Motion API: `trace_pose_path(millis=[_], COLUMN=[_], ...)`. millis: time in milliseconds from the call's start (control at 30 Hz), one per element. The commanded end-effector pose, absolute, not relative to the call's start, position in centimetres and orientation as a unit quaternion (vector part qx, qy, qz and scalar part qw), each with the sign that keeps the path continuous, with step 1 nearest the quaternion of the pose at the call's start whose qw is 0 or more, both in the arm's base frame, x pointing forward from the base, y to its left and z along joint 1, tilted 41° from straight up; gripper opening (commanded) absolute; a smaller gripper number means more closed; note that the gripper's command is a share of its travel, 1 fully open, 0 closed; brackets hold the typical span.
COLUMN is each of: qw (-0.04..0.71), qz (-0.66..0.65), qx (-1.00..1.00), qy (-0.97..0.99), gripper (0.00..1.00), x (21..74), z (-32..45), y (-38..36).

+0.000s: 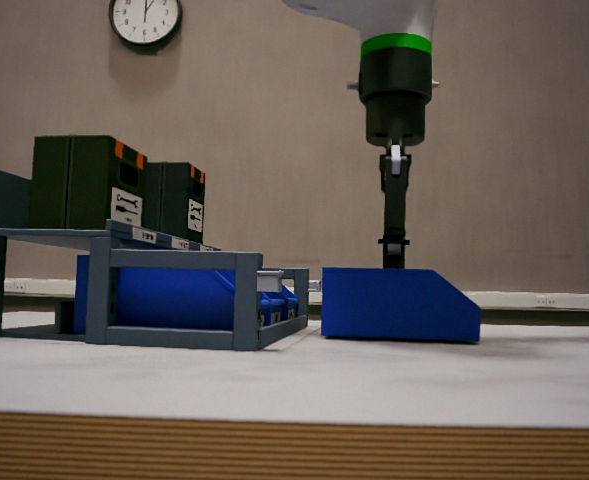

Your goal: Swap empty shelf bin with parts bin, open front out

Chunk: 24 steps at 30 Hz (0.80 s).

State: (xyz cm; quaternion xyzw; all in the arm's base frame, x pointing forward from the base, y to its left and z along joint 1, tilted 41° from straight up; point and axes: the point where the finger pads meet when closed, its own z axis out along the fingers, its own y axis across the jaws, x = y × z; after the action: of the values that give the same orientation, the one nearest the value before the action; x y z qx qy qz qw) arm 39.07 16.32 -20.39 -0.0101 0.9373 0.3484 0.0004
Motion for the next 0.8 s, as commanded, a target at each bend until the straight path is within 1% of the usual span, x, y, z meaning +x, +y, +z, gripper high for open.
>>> trace_pose_path(millis=[0,667,700,767], qw=[0.001,0.001,0.001,0.001], qz=[0.348,0.348,0.348,0.348], qx=[-0.01,-0.01,-0.01,-0.01], qy=[0.937,0.937,0.937,0.937], gripper=[0.1,0.1,0.24,0.24], x=[39.13,39.13,39.13,39.13], z=[-20.39,-20.63,-20.63,-20.63], y=[16.28,16.49,16.49,16.49])
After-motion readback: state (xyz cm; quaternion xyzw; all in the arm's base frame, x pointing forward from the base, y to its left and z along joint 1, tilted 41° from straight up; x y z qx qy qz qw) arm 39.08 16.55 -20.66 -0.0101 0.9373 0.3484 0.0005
